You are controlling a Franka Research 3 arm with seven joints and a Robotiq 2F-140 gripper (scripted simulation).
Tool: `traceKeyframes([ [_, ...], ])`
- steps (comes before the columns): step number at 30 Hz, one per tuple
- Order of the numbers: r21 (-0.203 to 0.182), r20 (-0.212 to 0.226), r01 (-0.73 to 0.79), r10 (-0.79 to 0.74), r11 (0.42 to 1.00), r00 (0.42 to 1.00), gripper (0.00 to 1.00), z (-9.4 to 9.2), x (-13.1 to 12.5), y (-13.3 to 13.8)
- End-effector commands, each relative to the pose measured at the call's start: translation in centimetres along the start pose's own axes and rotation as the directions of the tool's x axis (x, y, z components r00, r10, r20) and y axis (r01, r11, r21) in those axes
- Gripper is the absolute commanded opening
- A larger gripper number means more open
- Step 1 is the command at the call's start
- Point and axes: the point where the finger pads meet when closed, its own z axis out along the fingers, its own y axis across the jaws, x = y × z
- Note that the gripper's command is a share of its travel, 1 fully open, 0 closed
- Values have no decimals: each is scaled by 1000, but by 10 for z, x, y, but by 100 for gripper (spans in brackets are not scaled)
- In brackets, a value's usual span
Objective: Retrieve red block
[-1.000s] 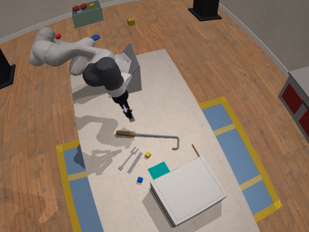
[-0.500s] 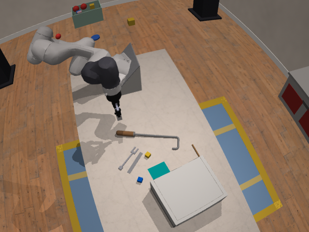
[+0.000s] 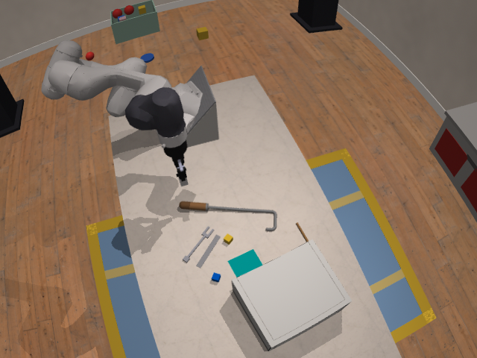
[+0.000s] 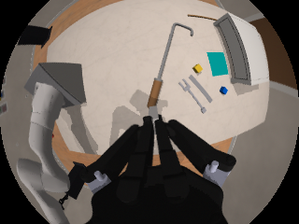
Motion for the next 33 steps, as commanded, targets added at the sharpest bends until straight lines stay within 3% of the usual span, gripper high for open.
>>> traceKeyframes([
  [1,-1,3,-8,8,1000,1000,0,0,-2,0],
  [33,-1,3,-39,39,999,999,0,0,-2,0],
])
